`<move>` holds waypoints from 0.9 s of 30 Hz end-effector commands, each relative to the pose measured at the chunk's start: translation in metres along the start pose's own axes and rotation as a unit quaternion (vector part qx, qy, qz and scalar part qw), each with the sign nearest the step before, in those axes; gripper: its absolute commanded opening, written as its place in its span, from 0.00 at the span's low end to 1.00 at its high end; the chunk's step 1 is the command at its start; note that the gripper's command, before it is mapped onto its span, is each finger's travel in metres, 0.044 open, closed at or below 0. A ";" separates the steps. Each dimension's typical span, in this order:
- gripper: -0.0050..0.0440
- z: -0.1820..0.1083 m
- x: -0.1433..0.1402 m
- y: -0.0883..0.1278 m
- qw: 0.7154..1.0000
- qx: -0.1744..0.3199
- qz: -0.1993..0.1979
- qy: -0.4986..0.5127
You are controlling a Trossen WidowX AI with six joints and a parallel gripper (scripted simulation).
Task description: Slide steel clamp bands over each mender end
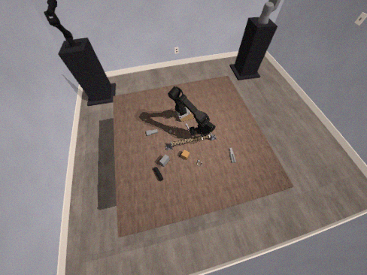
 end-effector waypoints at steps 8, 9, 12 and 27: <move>0.10 -0.004 -0.012 0.000 1.000 0.002 -0.008 -0.003; 0.10 -0.004 -0.013 0.000 1.000 0.002 -0.008 -0.003; 0.10 -0.005 -0.016 0.000 1.000 0.002 -0.008 -0.003; 0.10 -0.008 -0.029 0.000 1.000 0.002 -0.008 -0.003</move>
Point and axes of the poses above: the point midway between the two fingers, 35 mm back from their tips, its own y axis back along the fingers, its own x axis across the jaws, z = x × y, the point moved 10 cm from there along y, back along the fingers, and after that the axes turned 13 degrees about y, right-handed, at the moved point
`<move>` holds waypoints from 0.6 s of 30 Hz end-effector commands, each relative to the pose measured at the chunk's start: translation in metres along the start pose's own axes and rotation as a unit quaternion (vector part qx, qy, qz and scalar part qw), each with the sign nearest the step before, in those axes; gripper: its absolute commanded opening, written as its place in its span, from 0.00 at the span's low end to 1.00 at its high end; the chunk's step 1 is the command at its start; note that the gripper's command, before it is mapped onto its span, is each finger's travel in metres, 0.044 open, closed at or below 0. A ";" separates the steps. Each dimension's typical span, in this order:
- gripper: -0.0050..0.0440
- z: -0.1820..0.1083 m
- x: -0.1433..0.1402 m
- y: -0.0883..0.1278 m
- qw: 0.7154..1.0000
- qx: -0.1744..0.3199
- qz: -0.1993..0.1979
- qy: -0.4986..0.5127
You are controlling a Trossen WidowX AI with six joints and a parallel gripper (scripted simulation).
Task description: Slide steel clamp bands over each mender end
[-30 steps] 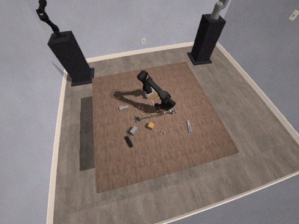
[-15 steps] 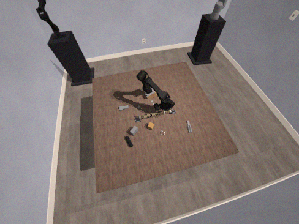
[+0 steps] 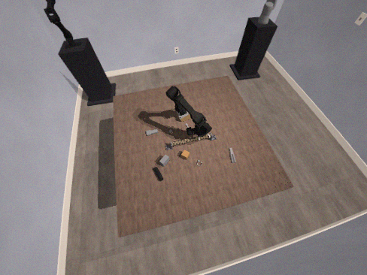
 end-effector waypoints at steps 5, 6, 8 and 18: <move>0.10 -0.004 -0.012 0.000 1.000 -0.001 -0.004 -0.003; 0.10 -0.004 -0.013 0.000 1.000 -0.001 -0.004 -0.003; 0.10 -0.004 -0.013 0.000 1.000 -0.001 -0.004 -0.003; 0.10 -0.006 -0.020 0.000 1.000 -0.001 -0.004 -0.003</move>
Point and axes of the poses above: the point midway between the two fingers, 35 mm back from their tips, its own y axis back along the fingers, its own x axis across the jaws, z = x × y, the point moved 10 cm from there along y, back along the fingers, and after that the axes turned 13 degrees about y, right-handed, at the moved point
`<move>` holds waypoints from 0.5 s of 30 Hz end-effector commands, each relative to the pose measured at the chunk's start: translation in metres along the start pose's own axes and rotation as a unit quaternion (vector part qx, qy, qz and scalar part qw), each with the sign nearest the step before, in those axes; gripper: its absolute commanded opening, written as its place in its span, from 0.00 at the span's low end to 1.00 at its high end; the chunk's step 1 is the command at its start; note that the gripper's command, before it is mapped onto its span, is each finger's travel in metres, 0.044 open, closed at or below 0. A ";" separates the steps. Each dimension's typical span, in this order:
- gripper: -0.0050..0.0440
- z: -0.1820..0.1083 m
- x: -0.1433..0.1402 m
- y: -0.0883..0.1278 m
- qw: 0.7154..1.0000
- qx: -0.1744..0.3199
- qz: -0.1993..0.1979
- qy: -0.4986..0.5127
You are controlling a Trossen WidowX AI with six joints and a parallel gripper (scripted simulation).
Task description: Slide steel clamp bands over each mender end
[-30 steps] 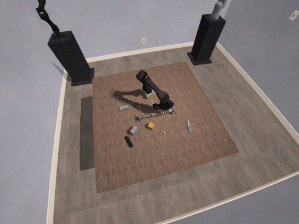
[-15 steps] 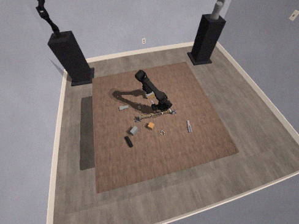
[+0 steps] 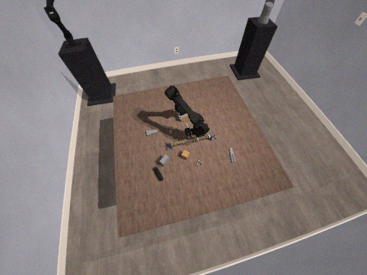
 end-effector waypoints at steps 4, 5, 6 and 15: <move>0.10 -0.003 -0.007 0.000 1.000 0.003 -0.010 -0.005; 0.10 -0.003 -0.008 0.000 1.000 0.003 -0.010 -0.005; 0.10 -0.003 -0.008 0.000 1.000 0.003 -0.010 -0.005; 0.10 -0.005 -0.016 0.000 1.000 0.003 -0.010 -0.005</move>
Point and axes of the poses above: the point midway between the two fingers, 35 mm back from their tips, its own y axis back along the fingers, its own x axis across the jaws, z = x × y, the point moved 10 cm from there along y, back along the fingers, and after that the axes turned 13 degrees about y, right-handed, at the moved point
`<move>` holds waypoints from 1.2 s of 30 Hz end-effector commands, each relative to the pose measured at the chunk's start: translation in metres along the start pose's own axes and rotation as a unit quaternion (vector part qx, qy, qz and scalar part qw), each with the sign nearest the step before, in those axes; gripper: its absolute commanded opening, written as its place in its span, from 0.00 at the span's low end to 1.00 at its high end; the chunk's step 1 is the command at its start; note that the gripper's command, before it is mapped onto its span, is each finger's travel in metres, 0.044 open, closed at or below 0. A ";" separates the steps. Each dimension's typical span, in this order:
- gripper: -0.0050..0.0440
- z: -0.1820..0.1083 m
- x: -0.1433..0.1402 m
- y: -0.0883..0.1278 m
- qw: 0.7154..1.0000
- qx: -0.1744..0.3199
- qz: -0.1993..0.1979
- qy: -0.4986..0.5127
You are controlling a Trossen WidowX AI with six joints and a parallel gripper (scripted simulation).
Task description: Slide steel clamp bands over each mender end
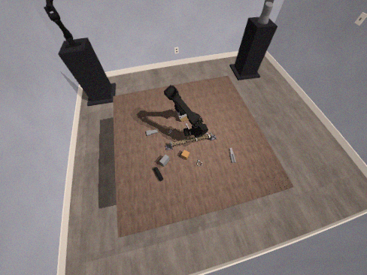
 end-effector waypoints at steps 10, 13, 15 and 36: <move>0.10 -0.004 -0.014 0.000 1.000 -0.001 -0.003 -0.004; 0.10 -0.005 -0.017 0.000 1.000 -0.001 -0.003 -0.004; 0.10 -0.005 -0.019 0.000 1.000 -0.001 -0.003 -0.004; 0.10 -0.010 -0.038 0.000 1.000 -0.001 -0.003 -0.004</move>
Point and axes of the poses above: the point midway between the two fingers, 35 mm back from their tips, its own y axis back along the fingers, its own x axis across the jaws, z = x × y, the point moved 10 cm from there along y, back along the fingers, and after that the axes turned 13 degrees about y, right-handed, at the moved point
